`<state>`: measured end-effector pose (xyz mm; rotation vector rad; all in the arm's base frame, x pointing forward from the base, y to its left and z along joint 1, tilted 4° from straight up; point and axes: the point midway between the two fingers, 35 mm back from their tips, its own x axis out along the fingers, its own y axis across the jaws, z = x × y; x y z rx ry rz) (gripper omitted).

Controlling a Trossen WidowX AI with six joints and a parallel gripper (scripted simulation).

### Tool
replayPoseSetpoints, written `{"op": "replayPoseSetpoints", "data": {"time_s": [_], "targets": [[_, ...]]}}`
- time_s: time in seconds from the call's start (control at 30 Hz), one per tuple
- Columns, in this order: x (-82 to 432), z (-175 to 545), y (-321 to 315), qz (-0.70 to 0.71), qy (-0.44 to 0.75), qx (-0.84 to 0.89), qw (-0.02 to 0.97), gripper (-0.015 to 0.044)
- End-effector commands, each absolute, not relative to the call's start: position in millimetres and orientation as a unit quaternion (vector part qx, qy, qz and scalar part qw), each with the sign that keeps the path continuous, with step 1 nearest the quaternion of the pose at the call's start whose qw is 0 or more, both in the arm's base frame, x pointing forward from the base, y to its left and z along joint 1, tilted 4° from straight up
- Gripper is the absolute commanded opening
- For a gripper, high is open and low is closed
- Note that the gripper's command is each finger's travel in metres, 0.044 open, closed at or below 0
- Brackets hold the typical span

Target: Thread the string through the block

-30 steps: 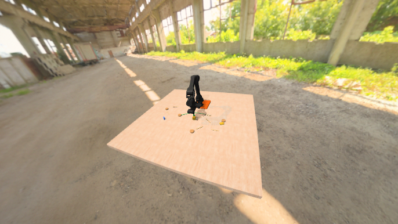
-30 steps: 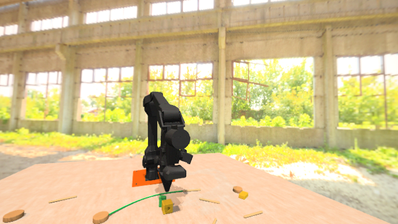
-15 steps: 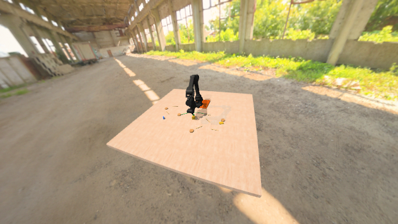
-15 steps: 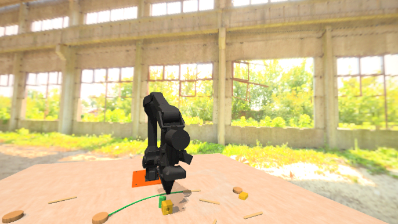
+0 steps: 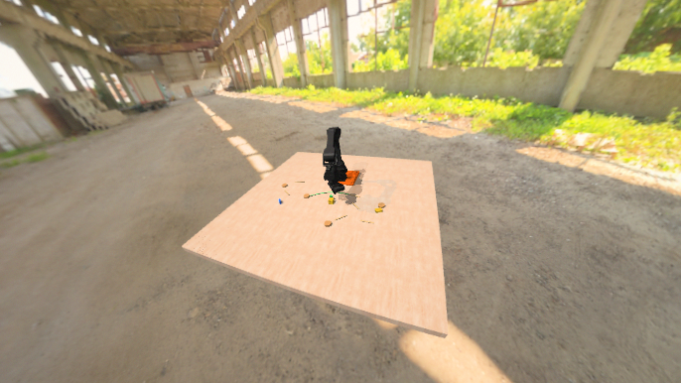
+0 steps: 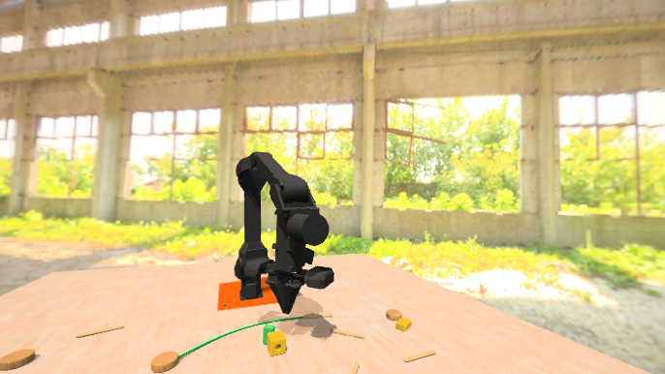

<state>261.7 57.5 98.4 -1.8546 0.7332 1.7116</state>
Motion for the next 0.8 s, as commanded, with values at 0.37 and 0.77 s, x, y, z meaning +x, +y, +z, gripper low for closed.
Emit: {"op": "replayPoseSetpoints", "data": {"time_s": [0.37,0.77], "targets": [[242.0,95.4,81.2,0.687,-0.005,-0.726,-0.039,0.0000],[243.6,83.2,80.9,0.687,-0.005,-0.726,-0.039,0.0000]]}}
